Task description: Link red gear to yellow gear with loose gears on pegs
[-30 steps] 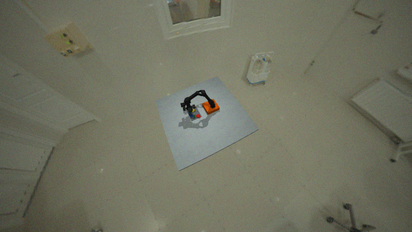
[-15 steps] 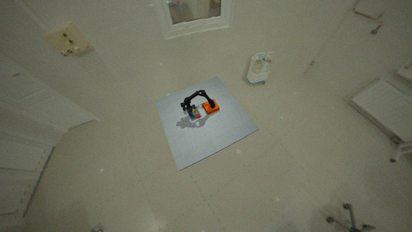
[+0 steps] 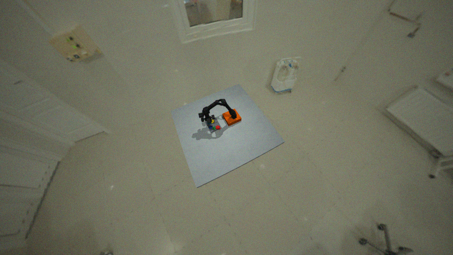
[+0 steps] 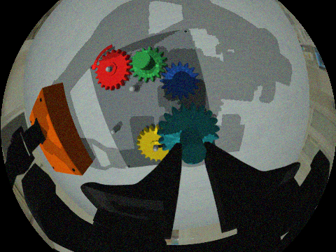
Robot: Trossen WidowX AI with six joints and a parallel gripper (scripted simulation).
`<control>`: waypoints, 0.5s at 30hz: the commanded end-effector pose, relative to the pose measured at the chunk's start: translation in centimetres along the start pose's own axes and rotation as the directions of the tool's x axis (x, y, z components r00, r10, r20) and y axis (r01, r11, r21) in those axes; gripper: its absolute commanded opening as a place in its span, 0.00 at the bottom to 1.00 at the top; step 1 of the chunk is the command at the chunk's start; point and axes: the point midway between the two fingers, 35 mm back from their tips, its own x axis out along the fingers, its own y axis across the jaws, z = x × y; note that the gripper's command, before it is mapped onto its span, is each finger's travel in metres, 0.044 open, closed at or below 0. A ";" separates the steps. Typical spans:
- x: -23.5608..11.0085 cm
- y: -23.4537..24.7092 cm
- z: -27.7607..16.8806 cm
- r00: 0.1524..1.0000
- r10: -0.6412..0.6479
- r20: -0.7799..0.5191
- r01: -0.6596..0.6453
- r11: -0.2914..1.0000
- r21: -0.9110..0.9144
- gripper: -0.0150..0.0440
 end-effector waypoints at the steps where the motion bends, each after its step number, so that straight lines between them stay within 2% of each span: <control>1: -0.1 -0.1 -0.1 1.000 -0.002 -0.004 0.002 1.000 -0.006 0.25; 15: 1.0 0.0 0.0 1.000 -0.002 -0.004 0.002 0.994 -0.110 0.25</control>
